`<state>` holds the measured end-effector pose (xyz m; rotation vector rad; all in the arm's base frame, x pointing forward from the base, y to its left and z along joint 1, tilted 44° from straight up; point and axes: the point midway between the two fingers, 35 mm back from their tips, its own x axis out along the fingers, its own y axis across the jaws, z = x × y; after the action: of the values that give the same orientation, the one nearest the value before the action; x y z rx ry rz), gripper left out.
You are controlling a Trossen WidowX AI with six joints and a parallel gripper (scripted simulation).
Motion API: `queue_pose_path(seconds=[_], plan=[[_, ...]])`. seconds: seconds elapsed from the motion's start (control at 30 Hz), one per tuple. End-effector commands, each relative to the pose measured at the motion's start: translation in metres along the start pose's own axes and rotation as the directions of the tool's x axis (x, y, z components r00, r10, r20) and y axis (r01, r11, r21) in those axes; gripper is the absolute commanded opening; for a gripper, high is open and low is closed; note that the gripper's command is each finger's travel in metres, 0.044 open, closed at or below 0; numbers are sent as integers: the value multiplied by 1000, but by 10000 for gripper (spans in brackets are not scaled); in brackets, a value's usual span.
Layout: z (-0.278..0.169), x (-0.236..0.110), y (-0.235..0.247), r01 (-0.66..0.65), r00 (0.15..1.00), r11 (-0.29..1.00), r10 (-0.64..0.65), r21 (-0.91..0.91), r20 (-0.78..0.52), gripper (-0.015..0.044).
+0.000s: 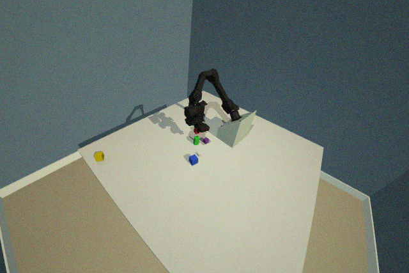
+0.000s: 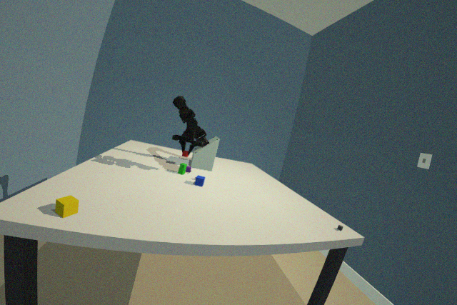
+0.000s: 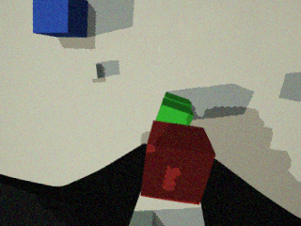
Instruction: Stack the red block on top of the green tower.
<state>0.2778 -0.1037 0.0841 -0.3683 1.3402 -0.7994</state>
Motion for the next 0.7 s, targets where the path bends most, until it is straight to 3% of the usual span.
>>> queue_pose_path(seconds=[0.0, 0.43, 0.67], plan=[[-4, 17, 0, 8, 1000, 1000, -8, -11, -11, 0], [-5, 50, 0, 10, 1000, 1000, -10, -10, -10, 0], [-5, 50, 0, 10, 1000, 1000, -10, -10, -10, 0]])
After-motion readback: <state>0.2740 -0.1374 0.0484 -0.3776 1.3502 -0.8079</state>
